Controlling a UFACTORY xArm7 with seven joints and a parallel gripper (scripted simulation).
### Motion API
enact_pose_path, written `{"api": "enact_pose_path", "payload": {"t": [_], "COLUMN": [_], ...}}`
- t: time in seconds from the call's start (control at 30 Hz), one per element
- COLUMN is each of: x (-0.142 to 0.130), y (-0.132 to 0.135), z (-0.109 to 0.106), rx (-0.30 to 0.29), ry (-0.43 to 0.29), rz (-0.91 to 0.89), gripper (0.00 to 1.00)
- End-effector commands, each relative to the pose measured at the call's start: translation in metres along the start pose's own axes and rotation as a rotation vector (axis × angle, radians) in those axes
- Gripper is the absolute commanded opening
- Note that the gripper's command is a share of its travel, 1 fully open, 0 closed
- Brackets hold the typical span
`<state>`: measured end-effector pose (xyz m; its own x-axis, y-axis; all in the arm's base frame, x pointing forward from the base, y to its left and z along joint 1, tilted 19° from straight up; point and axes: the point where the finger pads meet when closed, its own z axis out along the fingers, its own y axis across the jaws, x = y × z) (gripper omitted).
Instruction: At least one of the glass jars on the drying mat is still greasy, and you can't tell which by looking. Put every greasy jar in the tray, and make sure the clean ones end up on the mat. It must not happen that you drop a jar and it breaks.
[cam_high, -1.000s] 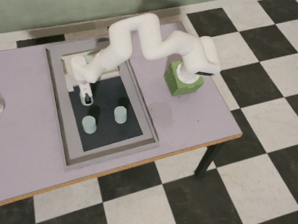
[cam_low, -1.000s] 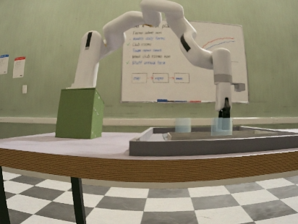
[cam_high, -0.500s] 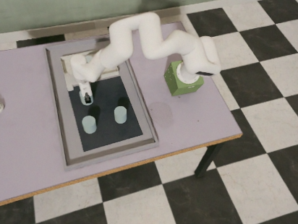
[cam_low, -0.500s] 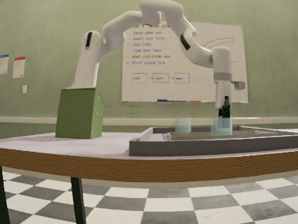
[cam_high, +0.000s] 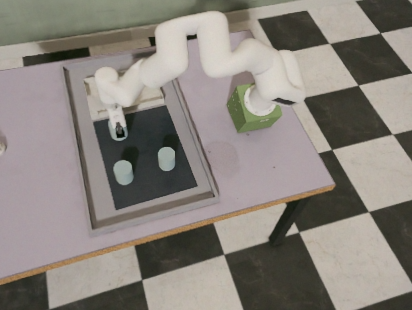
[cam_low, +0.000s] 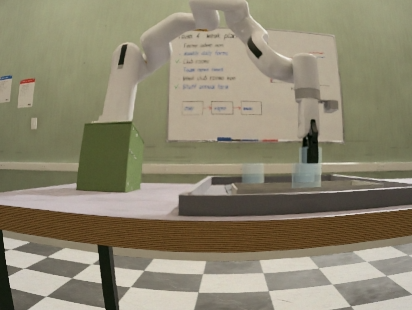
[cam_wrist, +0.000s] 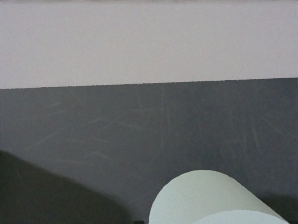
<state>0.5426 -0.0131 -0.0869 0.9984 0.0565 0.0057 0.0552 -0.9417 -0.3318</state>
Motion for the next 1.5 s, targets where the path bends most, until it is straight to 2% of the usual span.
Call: {"api": "enact_pose_path", "payload": {"t": [0.0,1.0,1.1,1.47], "x": [0.002,0.001,0.001,0.007], "y": [0.001,0.001,0.001,0.036], "z": [-0.015,-0.090,-0.092,-0.093], "rx": [-0.002,-0.002,-0.002,-0.002], "ry": [0.005,0.005,0.005,0.005], "rz": [0.000,0.000,0.000,0.000], "gripper": [0.00,0.00,0.00,0.00]}}
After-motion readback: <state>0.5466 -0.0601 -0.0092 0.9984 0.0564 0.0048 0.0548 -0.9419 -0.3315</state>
